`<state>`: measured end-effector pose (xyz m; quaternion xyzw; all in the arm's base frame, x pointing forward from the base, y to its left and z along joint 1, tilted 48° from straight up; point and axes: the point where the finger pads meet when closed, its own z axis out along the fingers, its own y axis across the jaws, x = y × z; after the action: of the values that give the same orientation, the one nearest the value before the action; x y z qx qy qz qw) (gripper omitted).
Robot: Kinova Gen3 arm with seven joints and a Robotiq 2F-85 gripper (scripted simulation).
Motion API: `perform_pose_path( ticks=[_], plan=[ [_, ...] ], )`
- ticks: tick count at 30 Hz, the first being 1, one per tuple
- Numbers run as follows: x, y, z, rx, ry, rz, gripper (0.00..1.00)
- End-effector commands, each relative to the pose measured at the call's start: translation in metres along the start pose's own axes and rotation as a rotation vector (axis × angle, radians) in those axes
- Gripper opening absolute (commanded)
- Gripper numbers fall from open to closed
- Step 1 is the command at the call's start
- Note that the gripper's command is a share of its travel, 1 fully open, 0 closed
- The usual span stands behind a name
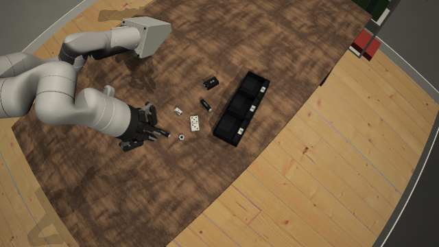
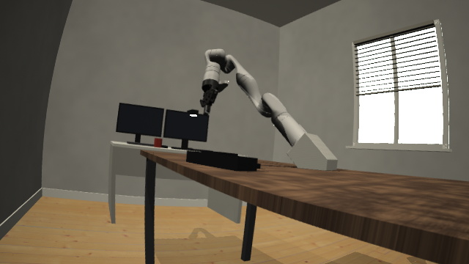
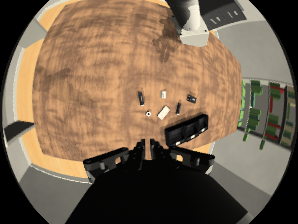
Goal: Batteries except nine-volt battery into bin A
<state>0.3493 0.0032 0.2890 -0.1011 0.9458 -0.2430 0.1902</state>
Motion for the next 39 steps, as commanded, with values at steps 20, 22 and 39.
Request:
perform_pose_path(
  ticks=[20,22,39],
  plan=[
    [0.004,0.094,0.028,0.138,0.157,0.040,0.09],
    [0.007,0.110,0.031,0.141,0.158,0.040,0.09],
    [0.029,0.170,0.042,0.317,0.164,0.074,0.09]
  ],
)
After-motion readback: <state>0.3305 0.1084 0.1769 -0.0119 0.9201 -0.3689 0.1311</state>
